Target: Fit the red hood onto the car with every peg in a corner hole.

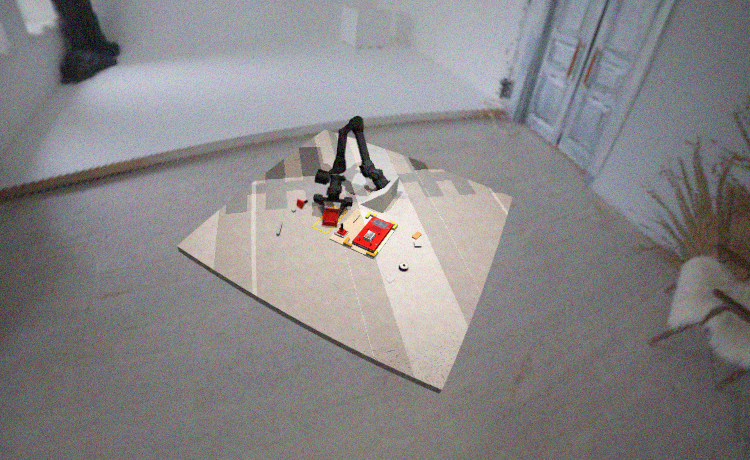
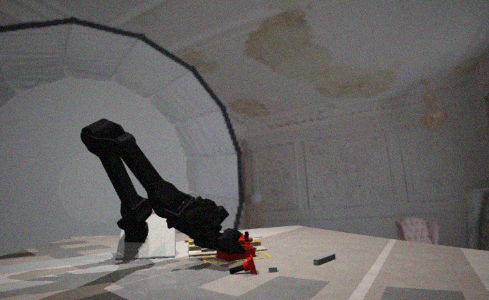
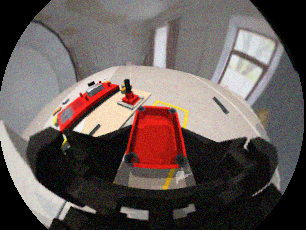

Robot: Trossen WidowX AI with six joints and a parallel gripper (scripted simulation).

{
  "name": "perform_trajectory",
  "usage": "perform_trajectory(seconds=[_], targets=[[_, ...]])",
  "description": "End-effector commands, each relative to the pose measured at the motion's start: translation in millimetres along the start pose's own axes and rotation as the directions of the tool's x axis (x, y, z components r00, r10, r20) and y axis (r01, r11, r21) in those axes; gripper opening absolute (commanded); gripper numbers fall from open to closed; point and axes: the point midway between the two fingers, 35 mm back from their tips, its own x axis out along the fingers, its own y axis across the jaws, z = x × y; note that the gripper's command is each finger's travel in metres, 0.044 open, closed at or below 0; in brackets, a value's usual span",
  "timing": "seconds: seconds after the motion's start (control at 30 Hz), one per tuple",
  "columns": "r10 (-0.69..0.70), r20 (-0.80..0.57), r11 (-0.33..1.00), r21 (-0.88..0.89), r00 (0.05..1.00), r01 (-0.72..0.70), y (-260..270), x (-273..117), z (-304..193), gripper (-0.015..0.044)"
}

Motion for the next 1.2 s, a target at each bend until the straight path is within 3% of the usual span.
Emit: perform_trajectory(seconds=[0.0,0.1,0.47,0.9,1.17], targets=[[-0.010,0.008,1.000,-0.003,1.000,0.010,-4,-7,15,0.0078],[-0.010,0.008,1.000,-0.003,1.000,0.010,-5,-12,25,0.0000],[-0.011,0.013,1.000,-0.001,1.000,0.011,-3,-34,59,0.0000],[-0.012,0.013,1.000,0.004,1.000,0.012,-3,-36,60,0.0000],[-0.012,0.013,0.990,0.140,1.000,0.010,-1,-35,58,0.0000]])
